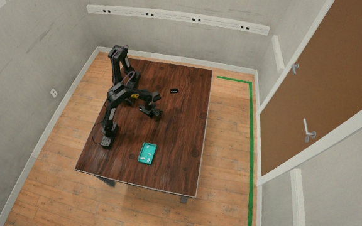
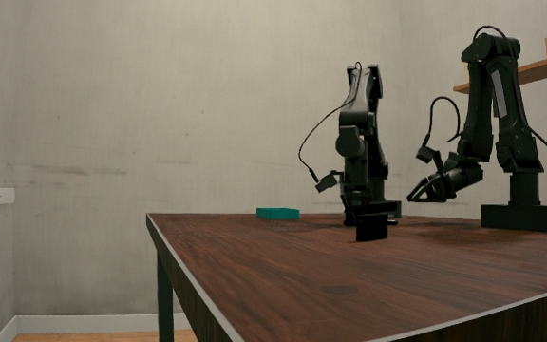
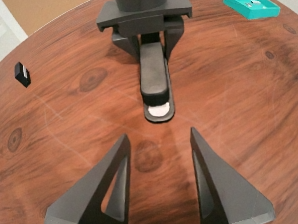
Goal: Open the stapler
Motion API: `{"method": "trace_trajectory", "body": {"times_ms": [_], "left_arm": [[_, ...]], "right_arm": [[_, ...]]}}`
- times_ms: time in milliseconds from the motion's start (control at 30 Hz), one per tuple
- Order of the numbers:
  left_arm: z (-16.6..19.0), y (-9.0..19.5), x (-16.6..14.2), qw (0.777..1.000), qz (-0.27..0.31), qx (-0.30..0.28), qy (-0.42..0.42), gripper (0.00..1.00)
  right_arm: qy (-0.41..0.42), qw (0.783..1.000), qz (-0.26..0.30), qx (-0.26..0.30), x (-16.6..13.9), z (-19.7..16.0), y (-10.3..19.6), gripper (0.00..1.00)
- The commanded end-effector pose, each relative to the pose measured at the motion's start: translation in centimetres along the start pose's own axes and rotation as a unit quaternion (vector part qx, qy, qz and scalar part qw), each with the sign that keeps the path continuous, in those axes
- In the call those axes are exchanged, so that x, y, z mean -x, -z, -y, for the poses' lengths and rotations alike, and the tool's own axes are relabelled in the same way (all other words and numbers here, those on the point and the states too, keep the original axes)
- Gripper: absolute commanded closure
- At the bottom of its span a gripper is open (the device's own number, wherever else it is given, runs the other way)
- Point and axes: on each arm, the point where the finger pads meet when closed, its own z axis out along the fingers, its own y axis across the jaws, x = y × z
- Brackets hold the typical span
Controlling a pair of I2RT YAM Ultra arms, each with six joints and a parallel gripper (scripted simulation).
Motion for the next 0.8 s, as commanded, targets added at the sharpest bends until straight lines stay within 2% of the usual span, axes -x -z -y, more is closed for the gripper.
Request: {"method": "trace_trajectory", "body": {"times_ms": [0, 767], "left_arm": [[-0.3, -0.4, 0.3, 1.0, 0.007, 0.013, -0.006, 0.5], [-0.7, -3.6, 0.2, 1.0, 0.004, 0.01, -0.005, 0.5]], "right_arm": [[-0.002, 1.0, 0.004, 0.009, 0.2, -0.3, 0.5, 0.67], [-0.002, 1.0, 0.004, 0.009, 0.2, -0.3, 0.5, 0.67]]}}
